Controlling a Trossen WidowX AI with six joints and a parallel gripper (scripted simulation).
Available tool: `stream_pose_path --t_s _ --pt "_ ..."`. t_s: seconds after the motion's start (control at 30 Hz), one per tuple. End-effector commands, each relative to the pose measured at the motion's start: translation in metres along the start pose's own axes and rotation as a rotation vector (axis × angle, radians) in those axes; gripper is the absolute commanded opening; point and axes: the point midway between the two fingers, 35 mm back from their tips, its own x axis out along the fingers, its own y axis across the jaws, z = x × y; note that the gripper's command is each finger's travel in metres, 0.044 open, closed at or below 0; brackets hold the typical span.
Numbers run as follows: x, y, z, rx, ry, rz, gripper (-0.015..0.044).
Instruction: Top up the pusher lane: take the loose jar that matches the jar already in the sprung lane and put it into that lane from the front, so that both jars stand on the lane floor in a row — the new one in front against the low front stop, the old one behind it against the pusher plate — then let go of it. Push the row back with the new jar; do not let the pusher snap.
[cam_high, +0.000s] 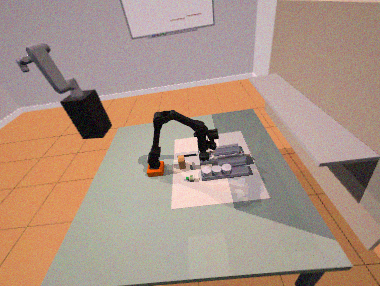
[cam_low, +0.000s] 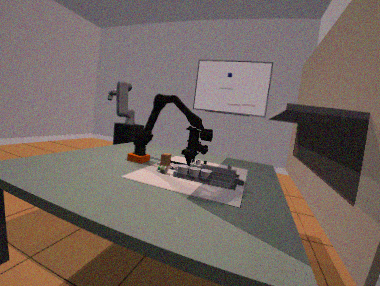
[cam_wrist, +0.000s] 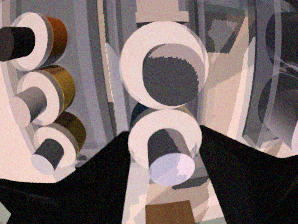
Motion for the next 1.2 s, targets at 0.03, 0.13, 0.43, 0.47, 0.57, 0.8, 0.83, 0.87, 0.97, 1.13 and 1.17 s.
stream_pose_path --t_s 0.03,0.13,0.43,0.47,0.57,0.8,0.83,0.87,0.97,1.13,1.17 --pt "0.0005 -0.0004 0.0029 -0.002 -0.017 -0.003 0.0000" --pt "0.0005 -0.0004 0.0024 -0.002 -0.017 -0.003 0.0000" --pt "0.0006 -0.0004 0.0009 -0.002 -0.016 -0.003 0.0000" --pt "0.0006 -0.0004 0.0008 -0.002 -0.016 -0.003 0.0000" --pt "0.0006 -0.0004 0.0003 -0.002 -0.016 -0.003 0.0000" --pt "0.0007 -0.0004 -0.0009 -0.002 -0.016 -0.003 0.0000" --pt "0.0007 -0.0004 -0.0011 -0.002 -0.016 -0.003 0.0000" --pt "0.0007 -0.0004 -0.0013 -0.002 -0.016 -0.003 0.0000" --pt "0.0007 -0.0004 -0.0018 -0.002 -0.016 -0.003 0.0000" --pt "0.0007 -0.0004 -0.0026 -0.002 -0.016 -0.003 0.0000" --pt "0.0007 -0.0004 -0.0028 -0.002 -0.016 -0.003 0.0000"
